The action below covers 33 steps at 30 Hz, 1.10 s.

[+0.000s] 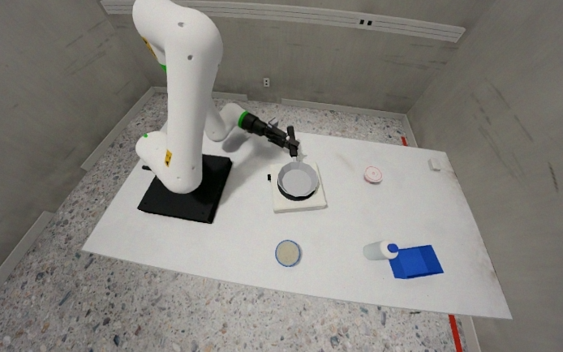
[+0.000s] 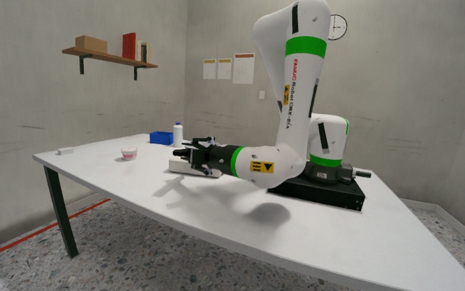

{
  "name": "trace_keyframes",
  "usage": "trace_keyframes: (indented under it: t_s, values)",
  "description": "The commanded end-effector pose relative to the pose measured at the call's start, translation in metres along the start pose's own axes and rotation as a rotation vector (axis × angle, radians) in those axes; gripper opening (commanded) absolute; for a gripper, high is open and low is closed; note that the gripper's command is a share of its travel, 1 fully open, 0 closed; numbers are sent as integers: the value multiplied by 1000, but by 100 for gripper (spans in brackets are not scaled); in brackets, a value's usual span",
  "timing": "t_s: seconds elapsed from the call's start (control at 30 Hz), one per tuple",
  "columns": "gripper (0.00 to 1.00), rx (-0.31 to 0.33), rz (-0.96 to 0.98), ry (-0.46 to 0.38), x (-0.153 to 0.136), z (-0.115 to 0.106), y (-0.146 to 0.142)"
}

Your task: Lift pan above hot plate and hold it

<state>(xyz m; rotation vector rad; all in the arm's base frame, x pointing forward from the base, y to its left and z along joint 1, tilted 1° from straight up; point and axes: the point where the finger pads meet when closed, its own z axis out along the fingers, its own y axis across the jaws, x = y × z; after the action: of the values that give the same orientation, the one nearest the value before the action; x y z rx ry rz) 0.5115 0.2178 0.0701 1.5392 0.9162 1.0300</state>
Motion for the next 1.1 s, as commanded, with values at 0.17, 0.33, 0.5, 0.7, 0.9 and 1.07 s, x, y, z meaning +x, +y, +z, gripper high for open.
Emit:
trace_keyframes:
  t_s: [0.17, 0.33, 0.5, 0.7, 0.9, 1.07]
  values:
    - [41, -1, 1, 0, 0, 0, 1]
    - [41, -1, 1, 0, 0, 0, 1]
    - [10, -1, 1, 0, 0, 0, 1]
    - [10, -1, 1, 0, 0, 0, 1]
    - [10, -1, 1, 0, 0, 0, 1]
    - [10, -1, 1, 0, 0, 0, 1]
